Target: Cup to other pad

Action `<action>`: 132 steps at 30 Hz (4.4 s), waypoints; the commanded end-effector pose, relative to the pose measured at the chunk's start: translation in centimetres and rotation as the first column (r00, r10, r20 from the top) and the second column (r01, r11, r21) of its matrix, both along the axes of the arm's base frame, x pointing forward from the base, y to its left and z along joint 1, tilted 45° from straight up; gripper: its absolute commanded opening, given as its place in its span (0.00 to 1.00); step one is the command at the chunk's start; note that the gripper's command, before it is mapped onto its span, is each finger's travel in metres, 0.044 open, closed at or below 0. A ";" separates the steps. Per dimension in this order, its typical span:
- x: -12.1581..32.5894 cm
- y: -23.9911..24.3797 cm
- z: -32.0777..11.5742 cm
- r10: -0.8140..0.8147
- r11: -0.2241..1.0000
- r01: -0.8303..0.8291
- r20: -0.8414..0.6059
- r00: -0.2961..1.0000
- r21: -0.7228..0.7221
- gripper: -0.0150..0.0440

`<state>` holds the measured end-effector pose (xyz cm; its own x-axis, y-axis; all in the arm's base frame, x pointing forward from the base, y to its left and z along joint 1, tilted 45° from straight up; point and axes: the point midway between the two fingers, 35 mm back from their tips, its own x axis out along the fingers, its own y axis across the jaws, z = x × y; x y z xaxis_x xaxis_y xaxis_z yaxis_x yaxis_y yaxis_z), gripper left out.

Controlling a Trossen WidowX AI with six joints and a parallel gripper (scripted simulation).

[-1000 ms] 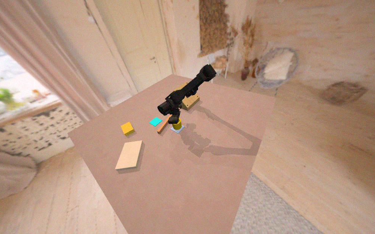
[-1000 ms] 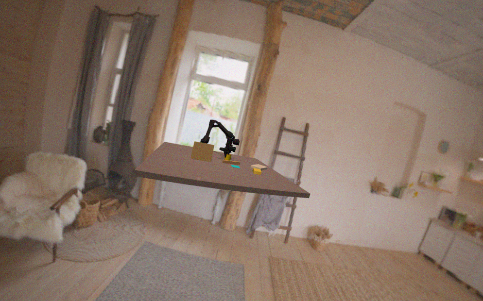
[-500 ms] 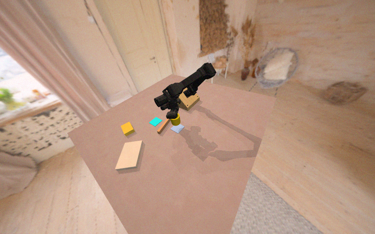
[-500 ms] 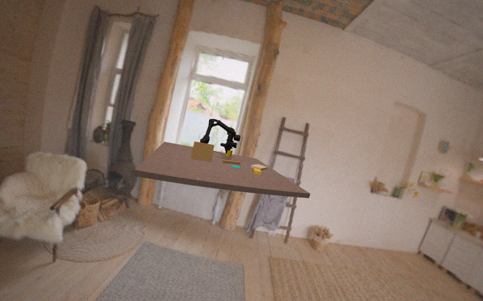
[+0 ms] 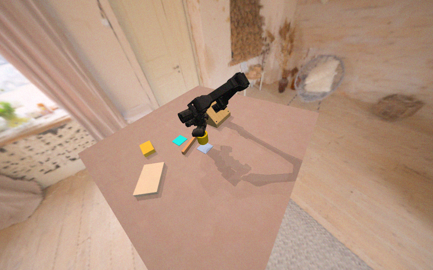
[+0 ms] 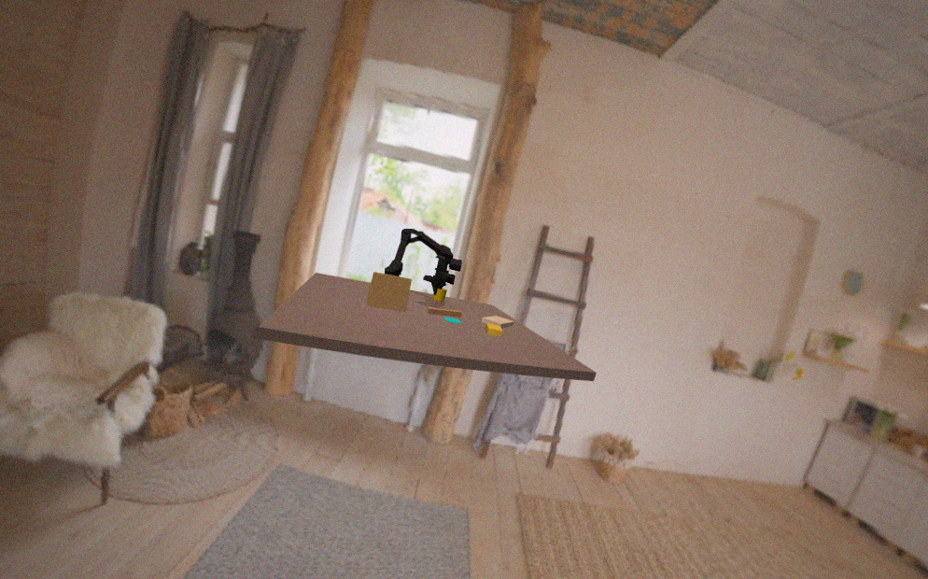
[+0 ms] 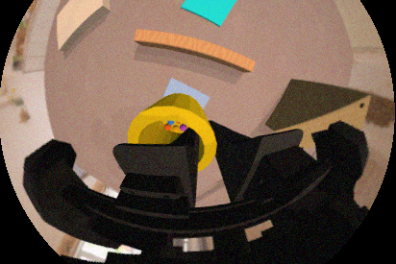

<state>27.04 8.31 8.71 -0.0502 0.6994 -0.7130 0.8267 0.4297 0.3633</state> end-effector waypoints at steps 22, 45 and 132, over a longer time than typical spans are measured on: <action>1.3 -3.0 -2.9 0.000 1.000 0.000 0.003 1.000 -0.004 0.25; 2.8 -6.5 -6.3 0.001 1.000 -0.001 0.005 1.000 -0.006 0.25; 6.0 -10.9 -17.2 0.006 1.000 -0.006 0.010 1.000 -0.011 0.25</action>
